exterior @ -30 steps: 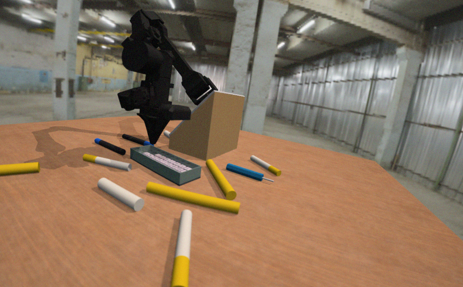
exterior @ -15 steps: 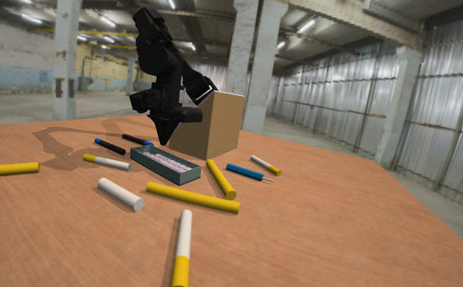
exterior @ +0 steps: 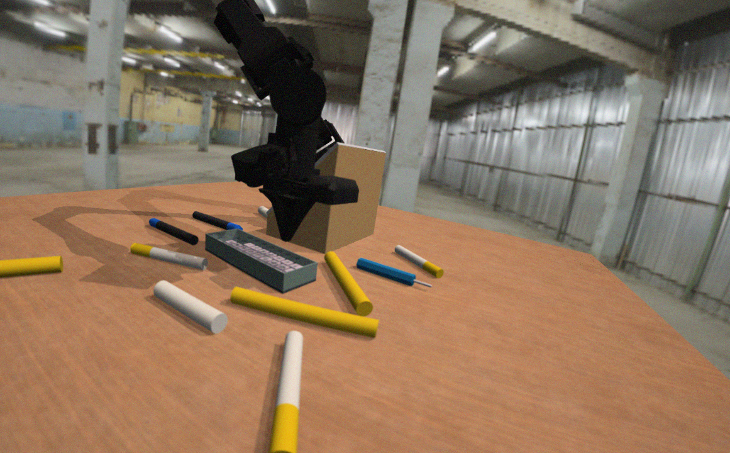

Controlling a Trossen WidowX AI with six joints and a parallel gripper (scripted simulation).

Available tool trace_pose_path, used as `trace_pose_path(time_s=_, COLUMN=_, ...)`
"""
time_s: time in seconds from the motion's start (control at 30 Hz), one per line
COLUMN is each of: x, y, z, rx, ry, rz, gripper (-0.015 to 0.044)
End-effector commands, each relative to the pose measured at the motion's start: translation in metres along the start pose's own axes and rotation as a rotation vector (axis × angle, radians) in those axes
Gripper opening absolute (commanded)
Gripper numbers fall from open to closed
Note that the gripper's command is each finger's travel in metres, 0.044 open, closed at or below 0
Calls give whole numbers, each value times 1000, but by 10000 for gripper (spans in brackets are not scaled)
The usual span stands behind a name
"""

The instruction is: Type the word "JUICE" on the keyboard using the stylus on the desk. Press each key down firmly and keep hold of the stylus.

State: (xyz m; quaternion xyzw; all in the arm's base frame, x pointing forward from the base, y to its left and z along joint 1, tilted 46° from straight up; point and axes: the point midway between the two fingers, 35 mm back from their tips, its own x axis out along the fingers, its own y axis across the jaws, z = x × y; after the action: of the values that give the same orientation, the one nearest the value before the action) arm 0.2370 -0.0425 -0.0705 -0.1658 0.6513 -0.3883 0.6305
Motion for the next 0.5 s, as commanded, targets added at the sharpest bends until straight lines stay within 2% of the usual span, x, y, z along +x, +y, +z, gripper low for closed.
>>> trace_pose_path(time_s=0.0, x=-1, y=4, z=1, rx=6, ry=1, rz=5, gripper=0)
trace_pose_path(time_s=0.17, x=-3, y=4, z=1, rx=6, ry=1, rz=6, gripper=0)
trace_pose_path(time_s=0.33, x=-59, y=4, z=1, rx=5, ry=1, rz=9, gripper=0)
trace_pose_path(time_s=0.47, x=-61, y=4, z=1, rx=5, ry=1, rz=8, gripper=0)
